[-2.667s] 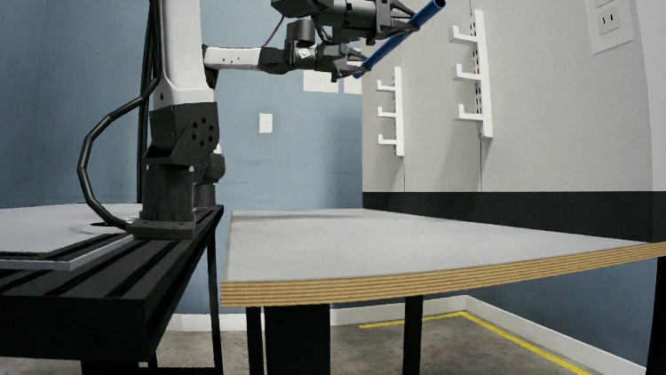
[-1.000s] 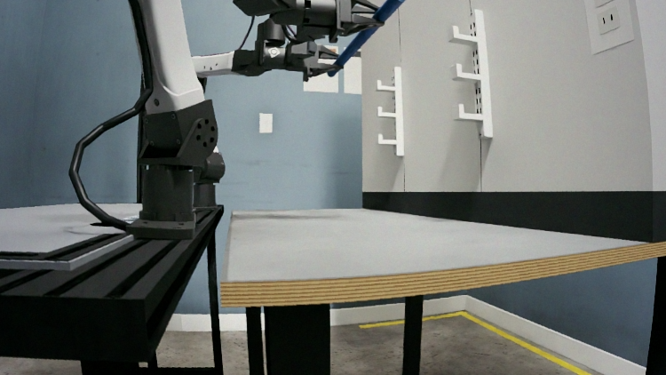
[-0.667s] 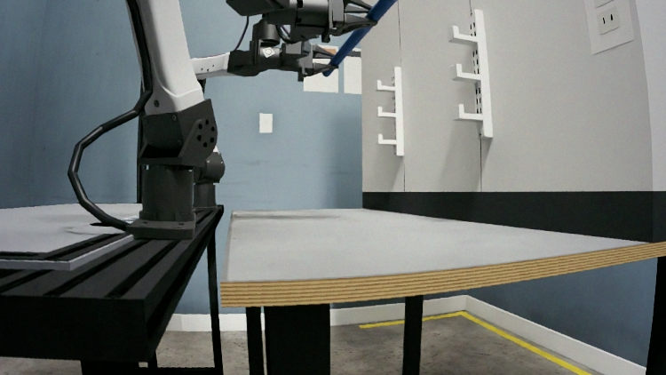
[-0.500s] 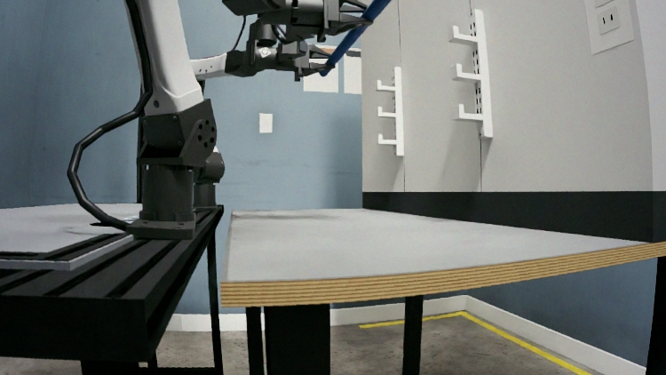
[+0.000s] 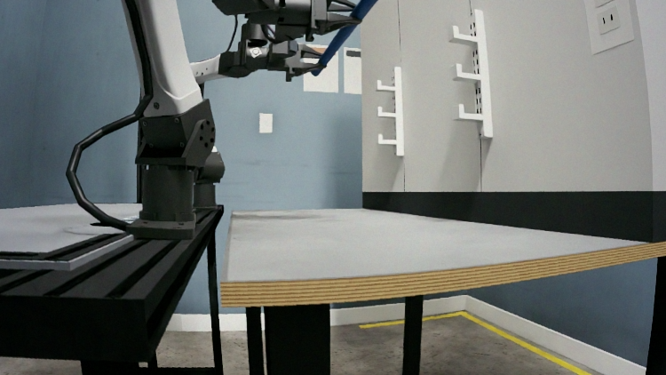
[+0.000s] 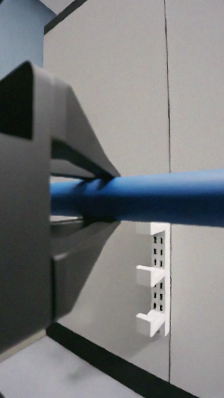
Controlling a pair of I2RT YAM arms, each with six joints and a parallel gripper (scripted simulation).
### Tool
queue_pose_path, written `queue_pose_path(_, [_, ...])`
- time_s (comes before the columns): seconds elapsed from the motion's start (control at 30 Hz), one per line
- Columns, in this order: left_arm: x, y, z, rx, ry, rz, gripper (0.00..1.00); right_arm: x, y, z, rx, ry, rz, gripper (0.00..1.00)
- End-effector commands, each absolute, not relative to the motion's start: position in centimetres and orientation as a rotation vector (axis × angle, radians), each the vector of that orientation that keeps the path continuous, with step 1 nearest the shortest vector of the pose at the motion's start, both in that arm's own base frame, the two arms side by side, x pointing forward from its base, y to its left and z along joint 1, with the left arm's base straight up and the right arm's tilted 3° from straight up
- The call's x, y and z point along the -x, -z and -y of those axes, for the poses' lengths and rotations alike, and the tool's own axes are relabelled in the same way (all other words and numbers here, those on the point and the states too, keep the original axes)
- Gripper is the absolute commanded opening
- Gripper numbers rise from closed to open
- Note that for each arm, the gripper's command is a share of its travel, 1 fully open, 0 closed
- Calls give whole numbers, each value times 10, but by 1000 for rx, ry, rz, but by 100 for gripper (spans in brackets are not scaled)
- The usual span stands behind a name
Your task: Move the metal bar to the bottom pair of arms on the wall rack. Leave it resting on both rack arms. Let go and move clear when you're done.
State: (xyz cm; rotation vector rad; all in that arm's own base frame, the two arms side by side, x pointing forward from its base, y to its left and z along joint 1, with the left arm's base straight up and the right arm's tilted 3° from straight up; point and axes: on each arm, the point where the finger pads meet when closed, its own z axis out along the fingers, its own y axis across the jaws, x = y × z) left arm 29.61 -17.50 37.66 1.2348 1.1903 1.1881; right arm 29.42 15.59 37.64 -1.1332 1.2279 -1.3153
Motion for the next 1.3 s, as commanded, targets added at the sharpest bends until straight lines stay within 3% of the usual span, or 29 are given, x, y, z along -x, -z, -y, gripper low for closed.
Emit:
queue_pose_path(0.0, [-286, -379, 175, -1209, -1178, -1183, 0, -284, -377, -157, 1126, 1304, -1220, 0])
queue_pose_path(1.27, [-229, -377, 172, -1209, -1178, -1183, 0, -228, -373, -162, 1126, 1304, -1220, 0])
